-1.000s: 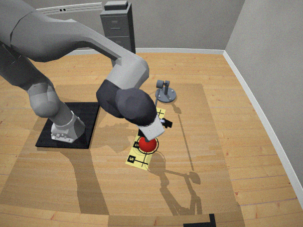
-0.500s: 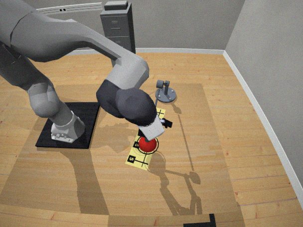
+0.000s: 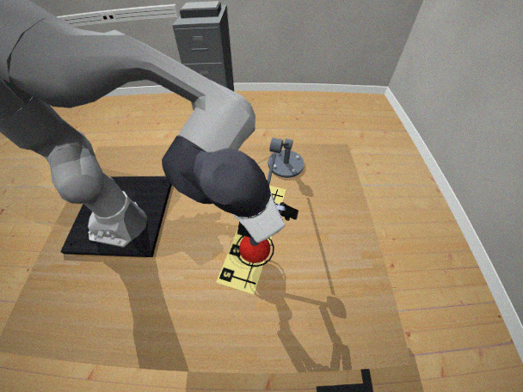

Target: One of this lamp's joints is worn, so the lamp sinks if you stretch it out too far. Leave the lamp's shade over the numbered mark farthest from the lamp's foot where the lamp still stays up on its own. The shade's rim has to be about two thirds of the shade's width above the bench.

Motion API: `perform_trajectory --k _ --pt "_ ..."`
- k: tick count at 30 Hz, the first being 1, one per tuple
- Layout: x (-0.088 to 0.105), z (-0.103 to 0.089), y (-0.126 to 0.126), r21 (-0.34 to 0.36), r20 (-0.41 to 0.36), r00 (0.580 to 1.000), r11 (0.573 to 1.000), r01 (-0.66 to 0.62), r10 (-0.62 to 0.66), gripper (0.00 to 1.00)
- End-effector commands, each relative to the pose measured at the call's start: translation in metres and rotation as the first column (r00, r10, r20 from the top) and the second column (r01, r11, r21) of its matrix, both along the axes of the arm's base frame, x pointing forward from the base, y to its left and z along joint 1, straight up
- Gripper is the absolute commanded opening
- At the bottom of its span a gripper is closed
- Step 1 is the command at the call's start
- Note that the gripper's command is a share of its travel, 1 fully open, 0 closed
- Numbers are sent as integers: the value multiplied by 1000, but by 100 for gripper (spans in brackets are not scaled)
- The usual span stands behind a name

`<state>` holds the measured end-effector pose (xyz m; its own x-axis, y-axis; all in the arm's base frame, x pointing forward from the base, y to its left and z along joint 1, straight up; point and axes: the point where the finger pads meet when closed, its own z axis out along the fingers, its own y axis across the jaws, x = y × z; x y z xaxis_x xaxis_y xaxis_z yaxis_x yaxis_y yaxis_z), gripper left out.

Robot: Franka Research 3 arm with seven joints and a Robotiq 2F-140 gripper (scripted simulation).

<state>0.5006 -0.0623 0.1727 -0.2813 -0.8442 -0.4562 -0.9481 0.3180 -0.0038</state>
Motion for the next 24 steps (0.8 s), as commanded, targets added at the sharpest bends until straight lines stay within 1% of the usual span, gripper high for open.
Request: perform_trajectory --k 1,10,12,24 --pt "-4 13 -7 1 -9 1000 1000 9 -9 100" --pt "-10 48 -23 1 -9 1000 1000 9 -9 100" --pt "-10 48 -23 1 -9 1000 1000 9 -9 100" --pt "-13 93 -47 -3 20 1000 1000 -2 2 100"
